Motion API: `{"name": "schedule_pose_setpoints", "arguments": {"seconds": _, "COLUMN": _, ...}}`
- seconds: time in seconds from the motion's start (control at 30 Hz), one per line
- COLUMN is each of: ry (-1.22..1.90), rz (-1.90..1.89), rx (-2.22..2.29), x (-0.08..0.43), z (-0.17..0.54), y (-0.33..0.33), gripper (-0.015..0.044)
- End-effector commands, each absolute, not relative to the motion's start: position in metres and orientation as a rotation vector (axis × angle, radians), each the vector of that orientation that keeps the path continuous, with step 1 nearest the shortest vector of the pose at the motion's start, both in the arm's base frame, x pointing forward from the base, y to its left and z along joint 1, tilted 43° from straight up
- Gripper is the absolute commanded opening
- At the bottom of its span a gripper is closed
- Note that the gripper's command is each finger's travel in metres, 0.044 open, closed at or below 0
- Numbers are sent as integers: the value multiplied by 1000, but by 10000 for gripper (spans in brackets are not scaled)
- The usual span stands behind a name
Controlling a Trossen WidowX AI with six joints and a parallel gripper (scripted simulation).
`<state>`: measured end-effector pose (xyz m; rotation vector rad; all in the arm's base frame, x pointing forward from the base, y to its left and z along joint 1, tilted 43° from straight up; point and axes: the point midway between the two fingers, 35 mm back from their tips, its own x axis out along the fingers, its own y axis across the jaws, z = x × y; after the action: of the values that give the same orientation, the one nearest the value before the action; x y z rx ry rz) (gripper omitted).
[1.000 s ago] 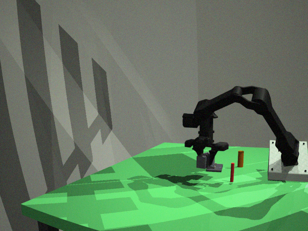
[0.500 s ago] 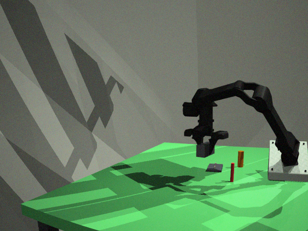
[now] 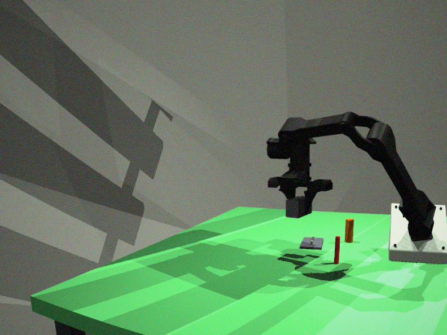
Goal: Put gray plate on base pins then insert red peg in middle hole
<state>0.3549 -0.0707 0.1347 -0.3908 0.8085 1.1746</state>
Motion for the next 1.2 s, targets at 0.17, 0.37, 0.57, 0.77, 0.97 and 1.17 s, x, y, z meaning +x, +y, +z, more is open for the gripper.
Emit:
{"name": "schedule_pose_setpoints", "arguments": {"seconds": 0.17, "ry": 785, "rz": 1193, "rx": -439, "x": 356, "z": 109, "y": -85, "gripper": 0}}
{"name": "schedule_pose_setpoints", "arguments": {"seconds": 0.37, "ry": 764, "rz": 1208, "rx": -470, "x": 356, "z": 91, "y": -92, "gripper": 0}}
{"name": "schedule_pose_setpoints", "arguments": {"seconds": 0.57, "ry": 744, "rz": 1224, "rx": -501, "x": 355, "z": 73, "y": -99, "gripper": 0}}
{"name": "schedule_pose_setpoints", "arguments": {"seconds": 0.77, "ry": 722, "rz": 1239, "rx": -532, "x": 353, "z": 55, "y": -106, "gripper": 0}}
{"name": "schedule_pose_setpoints", "arguments": {"seconds": 0.97, "ry": 700, "rz": 1255, "rx": -564, "x": 350, "z": 36, "y": -112, "gripper": 0}}
{"name": "schedule_pose_setpoints", "arguments": {"seconds": 1.17, "ry": 678, "rz": 1270, "rx": -595, "x": 346, "z": 18, "y": -118, "gripper": 0}}
